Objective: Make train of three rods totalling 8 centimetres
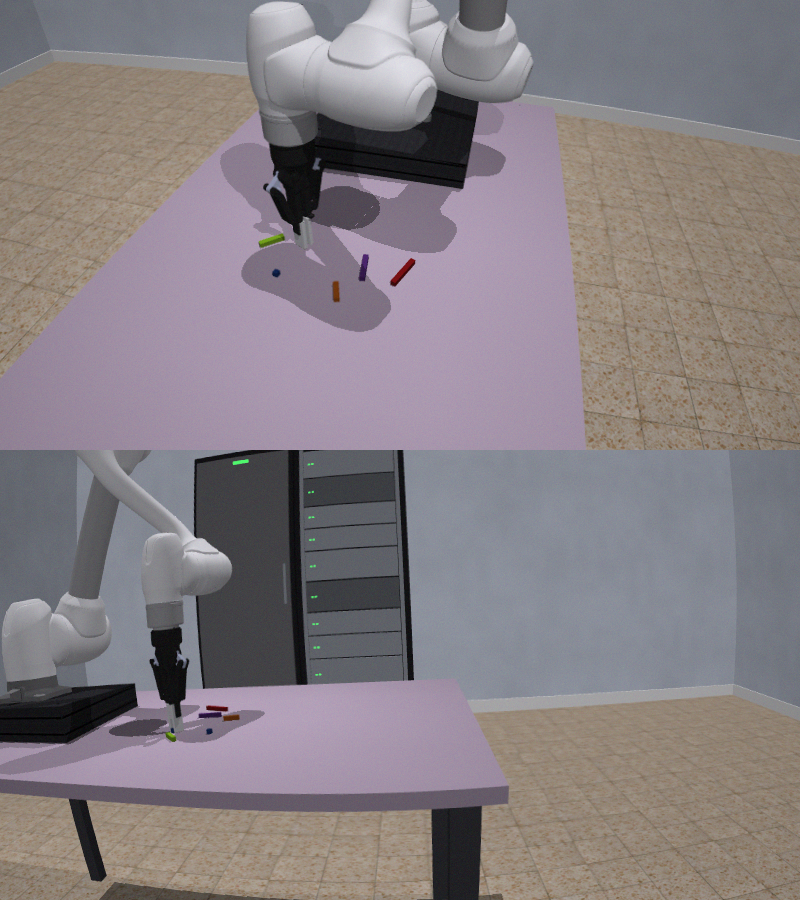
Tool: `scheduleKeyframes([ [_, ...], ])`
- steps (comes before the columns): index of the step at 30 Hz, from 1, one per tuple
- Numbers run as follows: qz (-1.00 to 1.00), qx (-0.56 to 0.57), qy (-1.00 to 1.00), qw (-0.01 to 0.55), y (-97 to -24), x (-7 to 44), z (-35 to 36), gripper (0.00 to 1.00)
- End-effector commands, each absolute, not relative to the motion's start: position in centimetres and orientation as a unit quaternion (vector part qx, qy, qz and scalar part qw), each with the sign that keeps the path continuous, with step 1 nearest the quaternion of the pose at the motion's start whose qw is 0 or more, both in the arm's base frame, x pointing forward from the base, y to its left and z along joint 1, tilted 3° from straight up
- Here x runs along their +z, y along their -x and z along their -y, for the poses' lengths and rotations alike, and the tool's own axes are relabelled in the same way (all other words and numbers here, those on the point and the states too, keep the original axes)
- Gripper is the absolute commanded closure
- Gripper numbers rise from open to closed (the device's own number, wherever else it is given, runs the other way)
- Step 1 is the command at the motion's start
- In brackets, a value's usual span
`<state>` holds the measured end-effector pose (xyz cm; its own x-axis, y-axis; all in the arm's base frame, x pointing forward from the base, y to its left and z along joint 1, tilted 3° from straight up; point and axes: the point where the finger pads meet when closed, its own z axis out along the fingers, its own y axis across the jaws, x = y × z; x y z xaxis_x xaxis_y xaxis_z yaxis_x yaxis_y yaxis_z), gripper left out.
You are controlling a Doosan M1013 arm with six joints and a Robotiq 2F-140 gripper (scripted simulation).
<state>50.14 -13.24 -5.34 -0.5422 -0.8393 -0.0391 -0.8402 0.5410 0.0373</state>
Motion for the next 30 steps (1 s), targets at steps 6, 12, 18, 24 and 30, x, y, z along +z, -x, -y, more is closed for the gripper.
scheduleKeyframes([
  [6,-0.878,0.026,0.478,0.008,-50.1,-5.3,13.2,0.97],
  [12,-0.878,0.026,0.478,0.008,-50.1,-5.3,13.2,0.97],
  [18,-0.878,0.026,0.478,0.008,-50.1,-4.4,13.3,0.97],
  [24,-0.878,0.026,0.478,0.008,-50.2,-1.4,13.4,0.97],
  [30,-0.878,0.026,0.478,0.008,-50.2,3.0,13.7,0.97],
])
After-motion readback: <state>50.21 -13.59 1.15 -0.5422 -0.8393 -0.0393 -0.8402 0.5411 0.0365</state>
